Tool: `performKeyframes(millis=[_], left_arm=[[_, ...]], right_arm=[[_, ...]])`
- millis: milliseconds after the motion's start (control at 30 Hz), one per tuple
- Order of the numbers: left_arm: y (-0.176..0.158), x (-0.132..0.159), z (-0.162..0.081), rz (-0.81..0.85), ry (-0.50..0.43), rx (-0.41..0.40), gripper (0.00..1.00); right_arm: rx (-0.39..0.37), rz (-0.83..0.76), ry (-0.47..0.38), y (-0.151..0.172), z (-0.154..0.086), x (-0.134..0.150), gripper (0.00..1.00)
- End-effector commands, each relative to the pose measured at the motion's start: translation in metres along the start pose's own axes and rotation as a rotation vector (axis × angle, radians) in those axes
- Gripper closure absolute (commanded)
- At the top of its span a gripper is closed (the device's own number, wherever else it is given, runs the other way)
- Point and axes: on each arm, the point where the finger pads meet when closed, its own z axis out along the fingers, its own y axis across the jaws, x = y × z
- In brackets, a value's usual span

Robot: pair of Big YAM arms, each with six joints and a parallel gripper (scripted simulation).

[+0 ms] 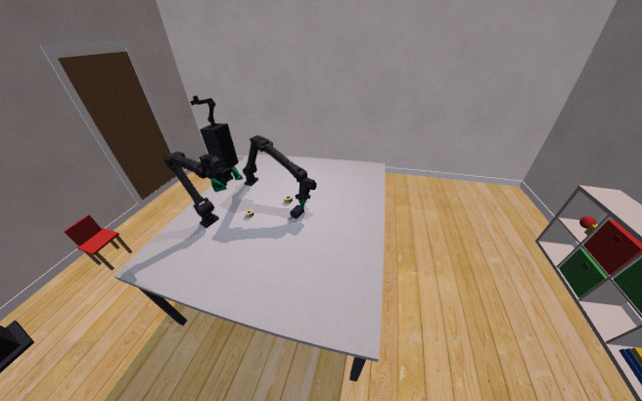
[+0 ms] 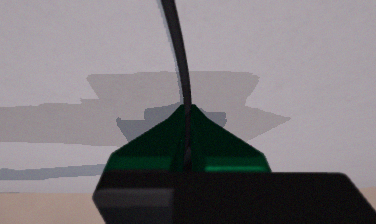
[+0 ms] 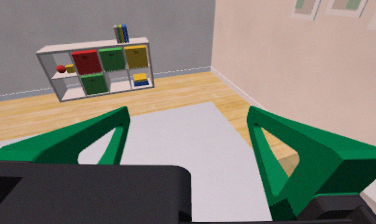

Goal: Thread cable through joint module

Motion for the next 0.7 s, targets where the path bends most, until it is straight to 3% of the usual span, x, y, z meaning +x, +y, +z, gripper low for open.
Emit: performKeyframes(millis=[0,100,133,400,433,633,667], left_arm=[[-0.021,0.035,-0.031,0.031,0.026,0.064,1.0],[-0.019,0.028,-0.025,0.02,0.02,0.052,1.0],[-0.023,0.036,-0.033,0.029,0.027,0.067,1.0],[-0.02,0.043,-0.029,0.03,0.026,0.061,1.0],[-0.02,0.044,-0.029,0.03,0.026,0.061,0.68],[-0.021,0.043,-0.029,0.026,0.025,0.062,0.68],[-0.015,0.025,-0.021,0.003,0.013,0.04,0.68]], right_arm=[[-0.007,0.006,-0.087,0.004,0.002,-0.049,0.0],[-0.007,0.006,-0.087,0.004,0.002,-0.049,0.0],[-0.007,0.006,-0.087,0.004,0.002,-0.049,0.0],[-0.007,0.006,-0.087,0.004,0.002,-0.049,0.0],[-0.007,0.006,-0.087,0.004,0.002,-0.049,0.0],[-0.007,0.006,-0.087,0.004,0.002,-0.049,0.0],[-0.007,0.006,-0.087,0.004,0.002,-0.049,0.0]])
